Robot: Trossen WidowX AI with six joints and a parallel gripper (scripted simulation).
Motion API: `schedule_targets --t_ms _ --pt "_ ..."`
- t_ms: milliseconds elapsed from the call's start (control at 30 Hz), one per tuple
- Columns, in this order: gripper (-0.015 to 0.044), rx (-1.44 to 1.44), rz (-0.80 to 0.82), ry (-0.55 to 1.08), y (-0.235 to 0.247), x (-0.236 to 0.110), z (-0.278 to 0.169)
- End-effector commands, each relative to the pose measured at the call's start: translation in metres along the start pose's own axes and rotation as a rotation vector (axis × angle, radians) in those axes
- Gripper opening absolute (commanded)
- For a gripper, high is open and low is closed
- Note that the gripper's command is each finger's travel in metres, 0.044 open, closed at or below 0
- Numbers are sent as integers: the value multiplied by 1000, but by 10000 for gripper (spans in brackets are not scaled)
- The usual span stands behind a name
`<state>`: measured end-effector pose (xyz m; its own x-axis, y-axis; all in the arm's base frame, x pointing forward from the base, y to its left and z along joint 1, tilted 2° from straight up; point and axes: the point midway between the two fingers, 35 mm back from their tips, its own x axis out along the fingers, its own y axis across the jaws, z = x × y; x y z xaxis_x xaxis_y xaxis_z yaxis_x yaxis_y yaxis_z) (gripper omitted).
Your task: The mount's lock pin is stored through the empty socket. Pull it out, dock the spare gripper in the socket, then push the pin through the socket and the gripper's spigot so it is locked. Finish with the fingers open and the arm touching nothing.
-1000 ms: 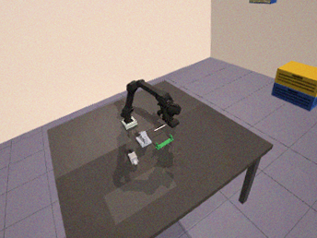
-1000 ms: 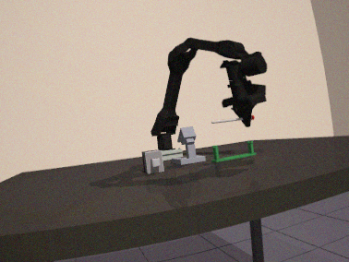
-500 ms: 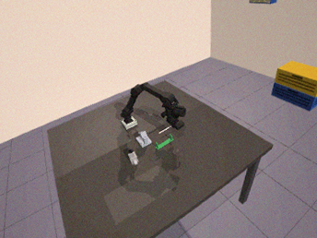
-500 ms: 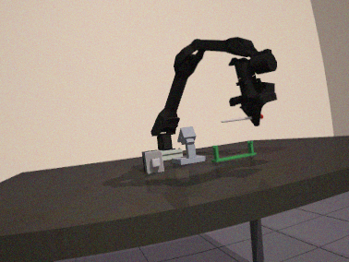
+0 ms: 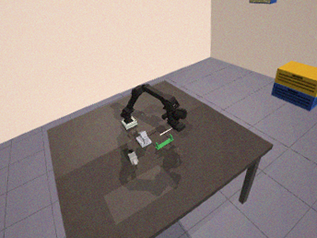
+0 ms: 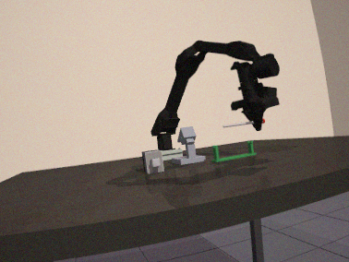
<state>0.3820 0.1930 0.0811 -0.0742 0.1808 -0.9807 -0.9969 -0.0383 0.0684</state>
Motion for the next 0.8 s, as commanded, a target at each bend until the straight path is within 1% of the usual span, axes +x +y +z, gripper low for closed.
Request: schedule_targets --t_ms 0,767 --pt "0 -4 -1 0 -1 6 -1" --pt "0 -4 5 2 -4 38 -5"
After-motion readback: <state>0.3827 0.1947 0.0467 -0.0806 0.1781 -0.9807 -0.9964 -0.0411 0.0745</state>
